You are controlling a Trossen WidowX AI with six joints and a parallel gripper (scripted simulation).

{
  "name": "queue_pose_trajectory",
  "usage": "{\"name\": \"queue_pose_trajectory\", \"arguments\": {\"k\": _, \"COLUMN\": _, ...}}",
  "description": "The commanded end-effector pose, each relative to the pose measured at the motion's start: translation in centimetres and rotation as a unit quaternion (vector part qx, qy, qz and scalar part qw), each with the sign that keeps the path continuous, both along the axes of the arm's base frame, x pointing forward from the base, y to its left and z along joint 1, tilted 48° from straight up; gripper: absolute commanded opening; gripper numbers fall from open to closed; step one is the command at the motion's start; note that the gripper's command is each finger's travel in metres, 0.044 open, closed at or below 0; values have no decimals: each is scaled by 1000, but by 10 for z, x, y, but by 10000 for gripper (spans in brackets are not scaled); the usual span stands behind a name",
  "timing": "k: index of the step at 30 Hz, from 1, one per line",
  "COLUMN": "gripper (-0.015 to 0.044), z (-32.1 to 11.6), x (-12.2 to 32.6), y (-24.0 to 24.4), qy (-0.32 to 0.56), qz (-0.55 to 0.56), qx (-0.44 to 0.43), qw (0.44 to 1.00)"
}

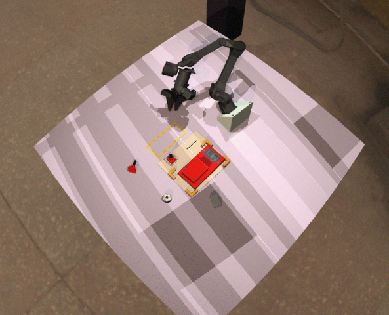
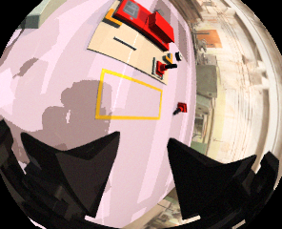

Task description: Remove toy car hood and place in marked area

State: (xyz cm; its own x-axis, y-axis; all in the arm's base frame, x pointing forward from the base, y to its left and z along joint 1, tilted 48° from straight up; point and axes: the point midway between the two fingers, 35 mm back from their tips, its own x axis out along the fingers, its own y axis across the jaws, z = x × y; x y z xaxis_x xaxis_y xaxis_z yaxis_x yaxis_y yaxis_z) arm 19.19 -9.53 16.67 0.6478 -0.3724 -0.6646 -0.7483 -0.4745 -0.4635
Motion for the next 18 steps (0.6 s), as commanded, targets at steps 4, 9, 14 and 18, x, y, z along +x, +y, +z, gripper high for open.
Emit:
{"name": "queue_pose_trajectory", "arguments": {"k": 4, "gripper": 326, "z": -1, "x": 5, "y": 2, "qy": 4, "qz": -13, "qx": 24, "qw": 1000}}
{"name": "queue_pose_trajectory", "arguments": {"k": 9, "gripper": 440, "z": -5, "x": 21, "y": 12, "qy": 20, "qz": -63, "qx": 98, "qw": 993}}
{"name": "queue_pose_trajectory", "arguments": {"k": 14, "gripper": 440, "z": -12, "x": 40, "y": 23, "qy": 42, "qz": -127, "qx": 158, "qw": 978}}
{"name": "queue_pose_trajectory", "arguments": {"k": 18, "gripper": 440, "z": -20, "x": 56, "y": 34, "qy": 58, "qz": -181, "qx": 192, "qw": 963}}
